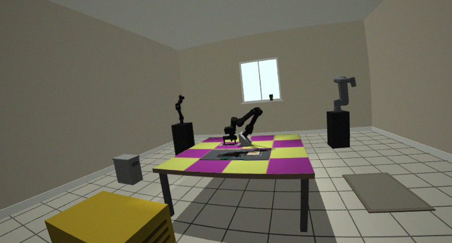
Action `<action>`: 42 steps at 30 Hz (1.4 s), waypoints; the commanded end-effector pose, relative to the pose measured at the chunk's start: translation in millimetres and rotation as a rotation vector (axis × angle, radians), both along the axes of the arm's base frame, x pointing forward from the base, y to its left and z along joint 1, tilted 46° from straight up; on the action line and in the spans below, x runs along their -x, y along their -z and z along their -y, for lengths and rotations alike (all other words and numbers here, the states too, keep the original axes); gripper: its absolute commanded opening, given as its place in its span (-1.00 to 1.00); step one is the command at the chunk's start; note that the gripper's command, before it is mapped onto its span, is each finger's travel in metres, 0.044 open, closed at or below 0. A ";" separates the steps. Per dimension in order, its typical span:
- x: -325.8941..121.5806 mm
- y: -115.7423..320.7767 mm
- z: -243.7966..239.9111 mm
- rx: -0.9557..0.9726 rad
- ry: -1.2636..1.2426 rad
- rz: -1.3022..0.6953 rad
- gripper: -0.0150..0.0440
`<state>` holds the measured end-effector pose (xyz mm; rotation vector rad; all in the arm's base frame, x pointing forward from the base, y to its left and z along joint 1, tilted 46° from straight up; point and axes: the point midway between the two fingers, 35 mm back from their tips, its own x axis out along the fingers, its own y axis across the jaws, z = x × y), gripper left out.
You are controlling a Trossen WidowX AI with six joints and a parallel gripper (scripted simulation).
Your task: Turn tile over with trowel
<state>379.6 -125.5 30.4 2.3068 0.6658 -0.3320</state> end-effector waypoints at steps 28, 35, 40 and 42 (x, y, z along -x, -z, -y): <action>-16.2 51.3 32.6 -0.117 0.227 -0.293 -0.49; -18.8 81.7 50.9 -0.175 0.376 -0.464 -0.49; -16.3 105.5 61.3 -0.203 0.480 -0.592 -0.49; -14.7 114.6 65.4 -0.212 0.523 -0.642 -0.49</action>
